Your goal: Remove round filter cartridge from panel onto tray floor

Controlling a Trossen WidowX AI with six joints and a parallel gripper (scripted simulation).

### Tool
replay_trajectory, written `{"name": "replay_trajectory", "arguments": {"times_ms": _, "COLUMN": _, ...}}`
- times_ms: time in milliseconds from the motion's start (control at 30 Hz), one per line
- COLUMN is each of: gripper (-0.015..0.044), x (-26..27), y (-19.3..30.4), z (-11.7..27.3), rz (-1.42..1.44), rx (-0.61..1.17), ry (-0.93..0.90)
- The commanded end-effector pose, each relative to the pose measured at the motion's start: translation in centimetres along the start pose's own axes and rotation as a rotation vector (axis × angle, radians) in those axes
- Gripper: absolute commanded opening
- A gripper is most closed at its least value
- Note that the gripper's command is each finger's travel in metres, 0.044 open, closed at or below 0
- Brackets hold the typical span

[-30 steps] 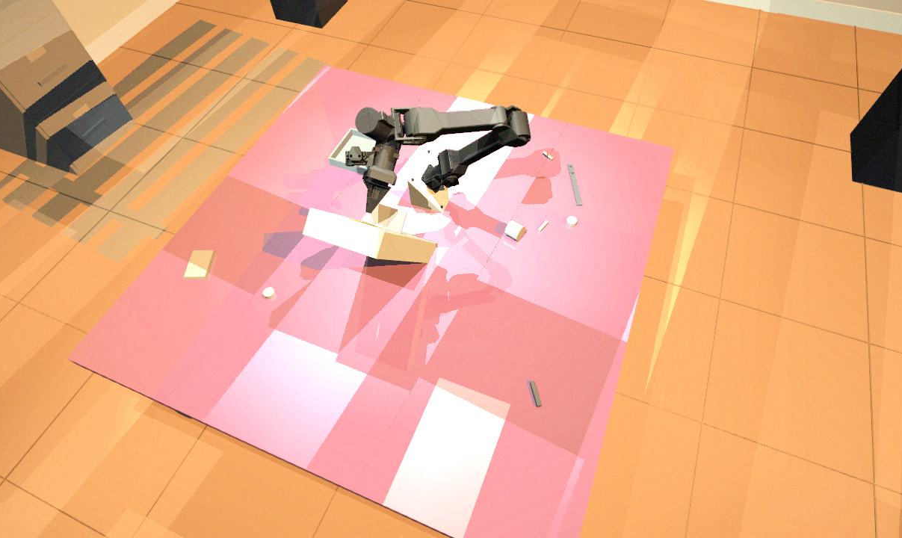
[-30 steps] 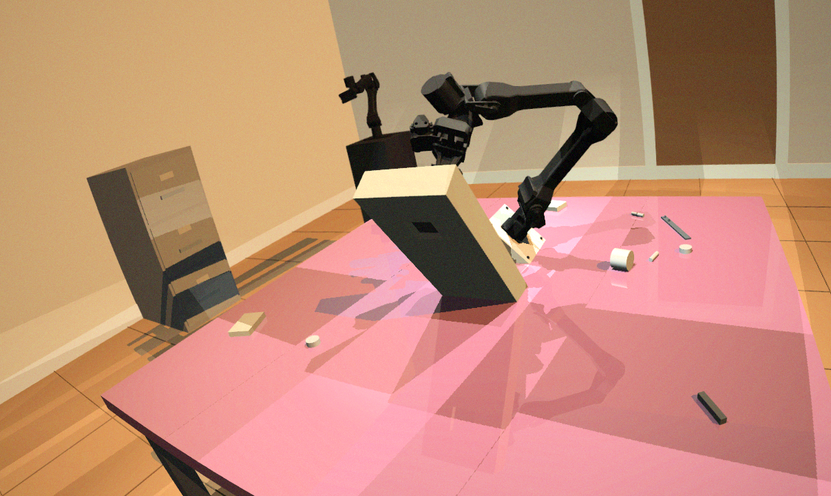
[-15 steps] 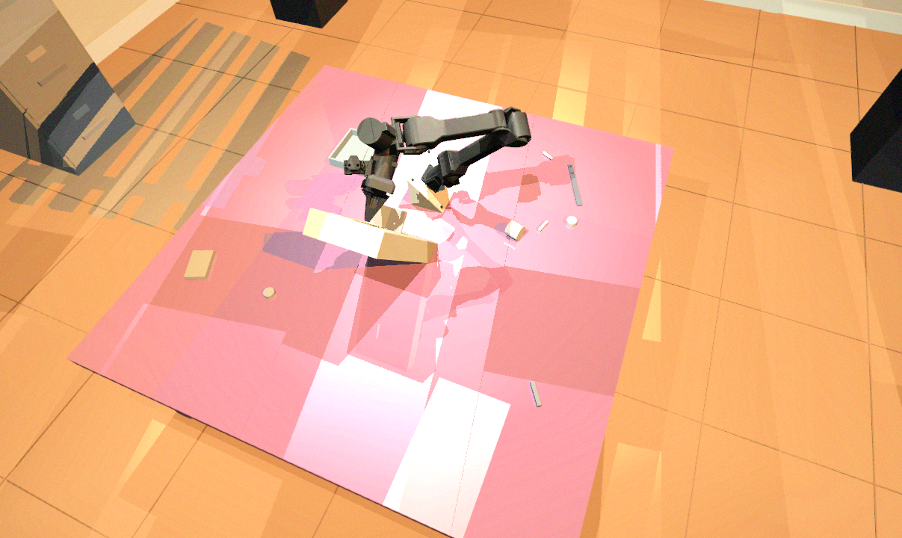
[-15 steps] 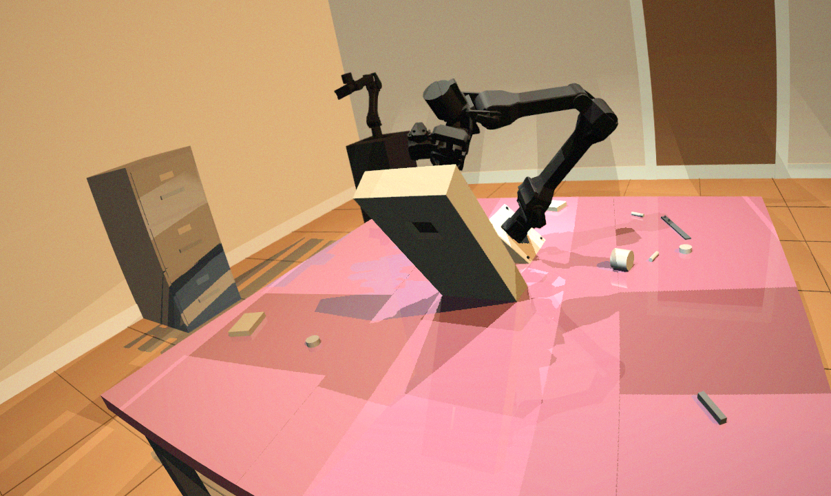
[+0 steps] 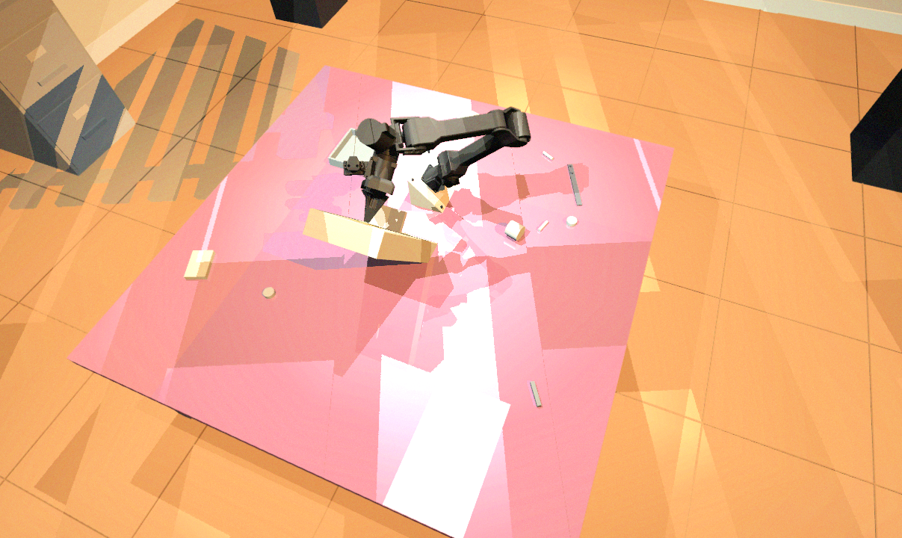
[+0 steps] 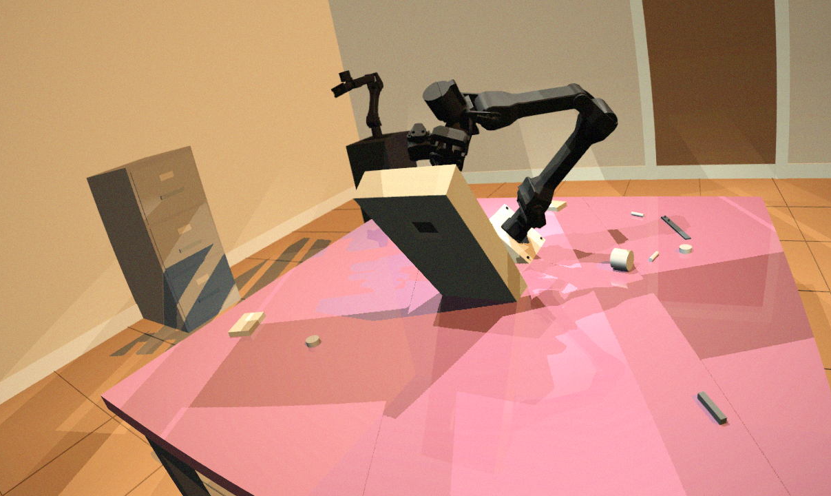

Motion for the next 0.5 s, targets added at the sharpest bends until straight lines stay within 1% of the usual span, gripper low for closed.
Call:
{"name": "replay_trajectory", "arguments": {"times_ms": 0, "gripper": 0.0113, "x": -0.02, "y": -0.05, "z": -0.20, "rz": -0.004, "rx": -0.003, "ry": 0.002}}
{"name": "replay_trajectory", "arguments": {"times_ms": 467, "gripper": 0.0113, "x": -0.02, "y": -0.04, "z": -0.63, "rz": -0.003, "rx": -0.003, "ry": 0.002}}
Point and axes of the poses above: the point midway between the two fingers, 35 mm back from their tips, its own z axis back along the fingers, its own x axis across the jaws, y = z × x, the point moved 6 cm from there along z, back along the fingers, and after that the axes turned 14 degrees about z, right-handed, at the moved point
